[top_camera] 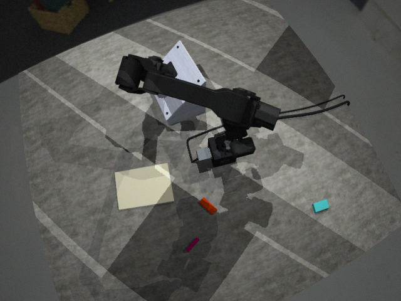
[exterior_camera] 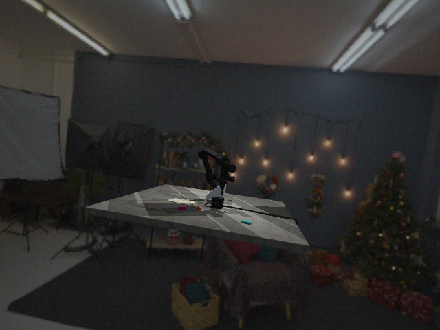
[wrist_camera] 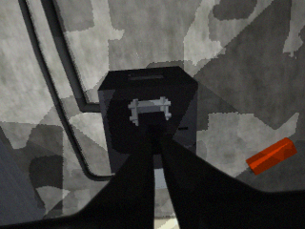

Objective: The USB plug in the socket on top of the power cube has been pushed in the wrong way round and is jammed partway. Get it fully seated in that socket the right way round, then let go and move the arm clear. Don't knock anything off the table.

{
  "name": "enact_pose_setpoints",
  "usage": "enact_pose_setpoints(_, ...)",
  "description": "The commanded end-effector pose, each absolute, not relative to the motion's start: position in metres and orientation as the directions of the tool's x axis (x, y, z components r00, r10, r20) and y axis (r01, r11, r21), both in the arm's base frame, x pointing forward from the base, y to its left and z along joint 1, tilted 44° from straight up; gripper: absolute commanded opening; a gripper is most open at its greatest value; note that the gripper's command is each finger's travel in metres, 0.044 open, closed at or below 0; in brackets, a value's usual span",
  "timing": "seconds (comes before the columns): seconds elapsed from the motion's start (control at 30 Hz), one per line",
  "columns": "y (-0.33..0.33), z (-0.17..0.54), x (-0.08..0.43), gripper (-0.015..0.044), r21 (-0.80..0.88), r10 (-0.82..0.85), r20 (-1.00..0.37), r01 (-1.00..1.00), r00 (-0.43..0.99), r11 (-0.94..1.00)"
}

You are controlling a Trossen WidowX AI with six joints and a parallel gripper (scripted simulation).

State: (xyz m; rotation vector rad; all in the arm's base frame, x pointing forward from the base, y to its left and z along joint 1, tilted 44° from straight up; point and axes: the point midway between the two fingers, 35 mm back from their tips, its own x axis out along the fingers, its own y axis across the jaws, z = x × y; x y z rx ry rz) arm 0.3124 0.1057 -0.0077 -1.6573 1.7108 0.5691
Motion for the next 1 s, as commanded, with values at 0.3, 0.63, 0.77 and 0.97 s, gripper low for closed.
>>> enact_pose_setpoints(0.3, 0.1057, -0.0078, 0.3123, 0.0000, -0.122, -0.688, -0.725, -0.990, 0.041, 0.070)
enact_pose_setpoints(0.63, 0.1045, -0.0082, 0.3125, 0.0000, -0.127, -0.691, -0.722, -0.989, 0.041, 0.074)
enact_pose_setpoints(0.77, 0.1040, -0.0084, 0.3125, 0.0000, -0.128, -0.692, -0.721, -0.989, 0.041, 0.075)
enact_pose_setpoints(0.97, 0.1032, -0.0086, 0.3125, 0.0000, -0.129, -0.694, -0.719, -0.989, 0.040, 0.077)
